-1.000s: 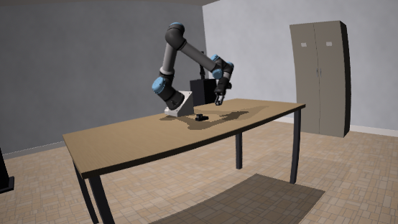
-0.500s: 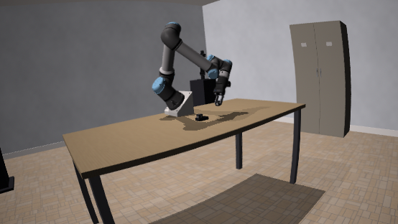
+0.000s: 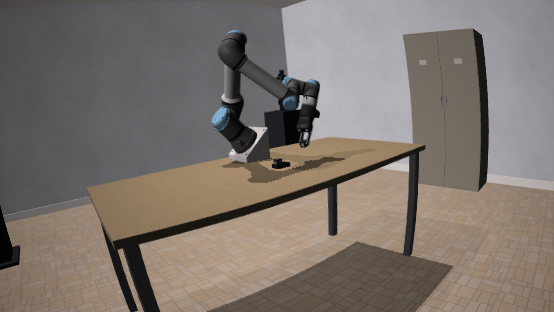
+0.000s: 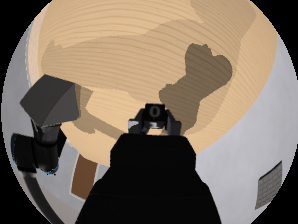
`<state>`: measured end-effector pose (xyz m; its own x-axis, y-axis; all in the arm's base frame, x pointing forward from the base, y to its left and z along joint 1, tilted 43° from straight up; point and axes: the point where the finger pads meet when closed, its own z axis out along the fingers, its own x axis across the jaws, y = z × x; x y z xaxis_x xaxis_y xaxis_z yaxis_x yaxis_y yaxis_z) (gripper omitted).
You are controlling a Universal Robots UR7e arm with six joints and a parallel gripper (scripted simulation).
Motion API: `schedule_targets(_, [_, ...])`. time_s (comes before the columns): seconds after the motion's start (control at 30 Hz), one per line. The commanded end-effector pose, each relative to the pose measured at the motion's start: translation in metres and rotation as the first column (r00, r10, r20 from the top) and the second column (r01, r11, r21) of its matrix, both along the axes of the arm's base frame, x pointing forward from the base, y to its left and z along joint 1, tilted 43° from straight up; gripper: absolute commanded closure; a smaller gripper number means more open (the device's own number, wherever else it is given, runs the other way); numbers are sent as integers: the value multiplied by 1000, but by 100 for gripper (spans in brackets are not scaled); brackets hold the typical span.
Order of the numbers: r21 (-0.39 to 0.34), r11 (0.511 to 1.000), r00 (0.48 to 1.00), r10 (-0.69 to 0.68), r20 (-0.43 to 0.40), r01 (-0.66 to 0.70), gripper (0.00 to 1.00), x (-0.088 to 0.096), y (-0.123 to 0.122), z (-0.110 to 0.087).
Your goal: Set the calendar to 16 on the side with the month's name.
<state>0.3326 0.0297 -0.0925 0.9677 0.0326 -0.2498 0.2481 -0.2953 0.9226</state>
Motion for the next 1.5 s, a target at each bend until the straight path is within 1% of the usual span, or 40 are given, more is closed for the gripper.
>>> schedule_targets(0.0, [17, 1000, 1000, 1, 1, -1, 43, 1, 1, 1])
schedule_targets(0.3, [25, 1000, 1000, -2, 0, 2, 43, 1, 0, 1])
schedule_targets(0.47, [66, 998, 1000, -21, -4, 21, 43, 0, -1, 1])
schedule_targets(0.53, [66, 998, 1000, -21, -4, 21, 43, 0, -1, 1])
schedule_targets(0.83, [207, 977, 998, -58, -16, 60, 43, 0, -1, 2])
schedule_targets(0.93, [243, 968, 998, -62, -17, 64, 43, 1, -1, 3])
schedule_targets(1.03, [264, 962, 998, -62, -17, 65, 43, 2, -1, 3])
schedule_targets(1.33, [276, 959, 998, -65, -18, 68, 43, 2, -1, 3])
schedule_targets(1.47, [325, 942, 996, -84, -29, 89, 43, 0, -2, 3])
